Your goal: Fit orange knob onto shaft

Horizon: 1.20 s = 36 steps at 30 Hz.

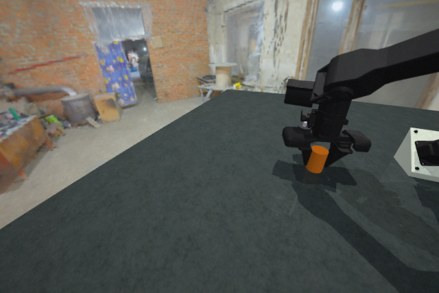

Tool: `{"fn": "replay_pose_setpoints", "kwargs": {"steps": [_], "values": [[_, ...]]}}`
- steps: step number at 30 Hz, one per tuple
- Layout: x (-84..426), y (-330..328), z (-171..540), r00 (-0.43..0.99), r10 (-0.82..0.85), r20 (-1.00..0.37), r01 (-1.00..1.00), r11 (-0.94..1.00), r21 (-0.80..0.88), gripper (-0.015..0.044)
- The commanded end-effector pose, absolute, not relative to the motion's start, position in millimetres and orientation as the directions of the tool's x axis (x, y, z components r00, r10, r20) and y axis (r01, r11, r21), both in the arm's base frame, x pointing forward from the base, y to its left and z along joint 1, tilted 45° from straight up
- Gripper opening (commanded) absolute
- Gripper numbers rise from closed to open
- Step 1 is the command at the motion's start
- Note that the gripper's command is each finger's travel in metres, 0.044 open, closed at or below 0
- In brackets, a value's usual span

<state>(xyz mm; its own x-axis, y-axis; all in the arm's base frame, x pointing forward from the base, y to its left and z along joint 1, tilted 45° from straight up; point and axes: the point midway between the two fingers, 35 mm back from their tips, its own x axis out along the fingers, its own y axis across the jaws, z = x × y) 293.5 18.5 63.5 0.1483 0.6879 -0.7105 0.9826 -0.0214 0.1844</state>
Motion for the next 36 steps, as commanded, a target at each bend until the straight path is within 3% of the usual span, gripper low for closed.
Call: {"fn": "replay_pose_setpoints", "kwargs": {"steps": [1, 7, 36], "values": [[293, 11, 70, 0.149, 0.685, -0.713, 0.982, -0.021, 0.186, 0.0292], [281, -38, 120, 0.152, 0.686, -0.712, 0.982, -0.026, 0.185, 0.0440], [289, -11, 90, 0.153, 0.685, -0.713, 0.982, -0.026, 0.185, 0.0440]]}}
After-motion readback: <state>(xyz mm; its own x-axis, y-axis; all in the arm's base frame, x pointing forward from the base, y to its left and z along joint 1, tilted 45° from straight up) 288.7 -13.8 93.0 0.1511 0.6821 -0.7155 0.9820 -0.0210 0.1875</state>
